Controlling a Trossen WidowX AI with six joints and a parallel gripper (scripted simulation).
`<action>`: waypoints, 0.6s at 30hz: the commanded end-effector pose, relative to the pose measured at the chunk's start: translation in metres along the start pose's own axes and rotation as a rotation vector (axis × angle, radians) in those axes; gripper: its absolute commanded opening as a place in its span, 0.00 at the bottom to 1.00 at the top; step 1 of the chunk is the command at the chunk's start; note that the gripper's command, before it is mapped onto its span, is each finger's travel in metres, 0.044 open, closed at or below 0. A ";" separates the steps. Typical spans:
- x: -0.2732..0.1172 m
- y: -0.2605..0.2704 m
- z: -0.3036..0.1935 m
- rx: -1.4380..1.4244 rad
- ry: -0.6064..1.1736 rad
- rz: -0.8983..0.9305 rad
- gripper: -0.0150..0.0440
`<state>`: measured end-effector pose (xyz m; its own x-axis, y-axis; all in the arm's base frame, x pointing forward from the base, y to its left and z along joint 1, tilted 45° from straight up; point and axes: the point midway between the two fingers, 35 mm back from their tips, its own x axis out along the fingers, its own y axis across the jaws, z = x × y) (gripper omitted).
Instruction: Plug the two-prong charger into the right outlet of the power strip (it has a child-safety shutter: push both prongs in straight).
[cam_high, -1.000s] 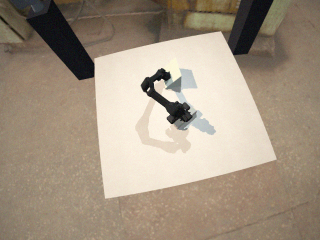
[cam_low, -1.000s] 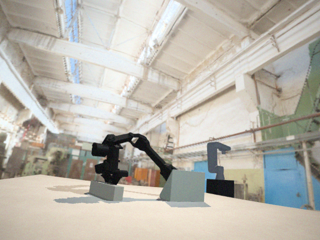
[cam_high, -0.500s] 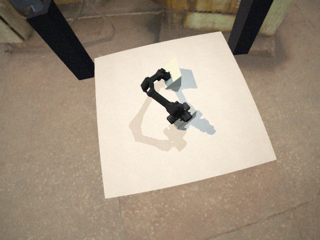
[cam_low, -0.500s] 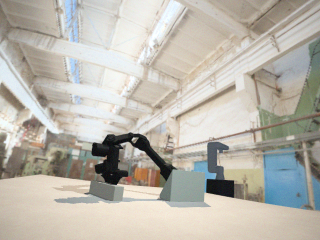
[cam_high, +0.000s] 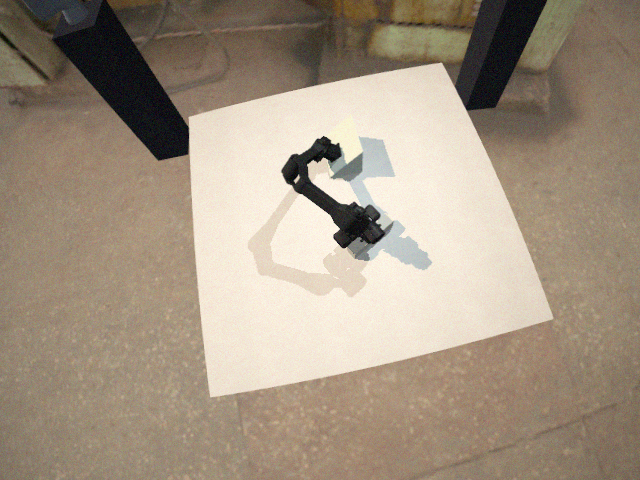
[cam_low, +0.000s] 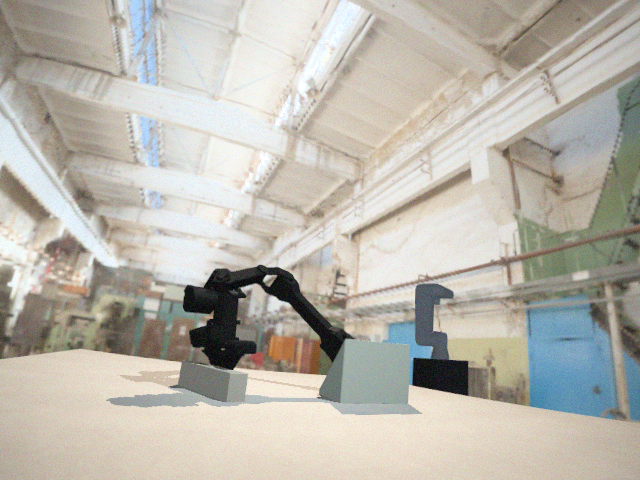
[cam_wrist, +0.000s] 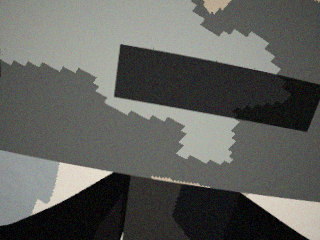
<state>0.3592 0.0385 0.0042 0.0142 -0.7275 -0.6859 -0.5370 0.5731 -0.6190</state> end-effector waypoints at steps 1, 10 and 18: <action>-0.001 -0.001 0.005 0.012 -0.014 -0.001 0.25; -0.001 -0.001 0.006 0.012 -0.015 -0.001 0.25; -0.002 -0.001 0.007 0.012 -0.015 -0.001 0.25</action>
<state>0.3594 0.0386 0.0044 0.0088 -0.7298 -0.6836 -0.5411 0.5714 -0.6170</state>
